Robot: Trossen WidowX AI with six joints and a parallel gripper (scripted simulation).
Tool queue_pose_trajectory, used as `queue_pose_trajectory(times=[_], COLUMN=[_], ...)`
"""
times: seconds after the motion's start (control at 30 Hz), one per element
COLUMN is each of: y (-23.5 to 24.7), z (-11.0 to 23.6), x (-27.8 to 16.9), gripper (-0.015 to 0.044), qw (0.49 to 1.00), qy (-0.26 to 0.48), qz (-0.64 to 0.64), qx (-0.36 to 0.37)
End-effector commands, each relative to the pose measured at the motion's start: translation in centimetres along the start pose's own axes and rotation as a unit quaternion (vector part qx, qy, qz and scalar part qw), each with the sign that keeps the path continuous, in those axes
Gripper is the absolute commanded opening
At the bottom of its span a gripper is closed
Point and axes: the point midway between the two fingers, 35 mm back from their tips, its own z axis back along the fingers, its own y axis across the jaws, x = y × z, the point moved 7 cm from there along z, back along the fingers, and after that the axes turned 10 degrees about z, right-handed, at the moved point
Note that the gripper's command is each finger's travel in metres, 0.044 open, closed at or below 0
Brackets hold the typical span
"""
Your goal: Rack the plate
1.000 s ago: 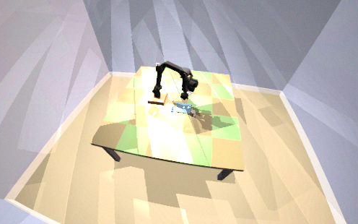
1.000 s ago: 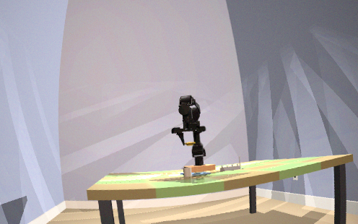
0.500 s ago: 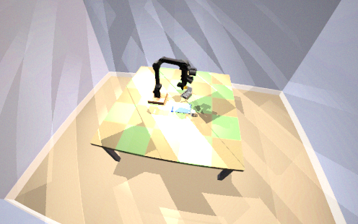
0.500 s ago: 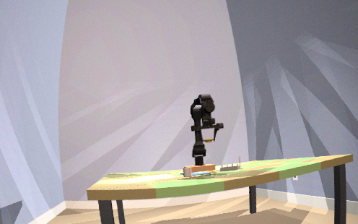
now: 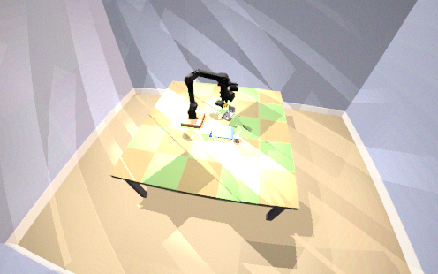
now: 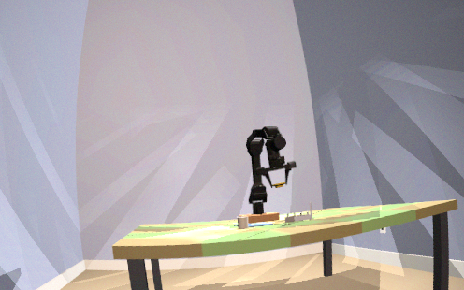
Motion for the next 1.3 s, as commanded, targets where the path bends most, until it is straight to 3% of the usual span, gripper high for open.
queue_pose_trajectory(times=[0.0, 0.57, 1.27], y=[-0.2, -1.3, -3.7], z=[-1.5, -7.2, -12.4], x=[0.5, 2.4, 2.1], gripper=[0.0000, 0.0000, 0.0000], qw=[0.999, 0.960, 0.837], qy=[0.003, -0.070, -0.245], qz=[0.029, 0.193, 0.370], qx=[0.032, 0.193, 0.319])
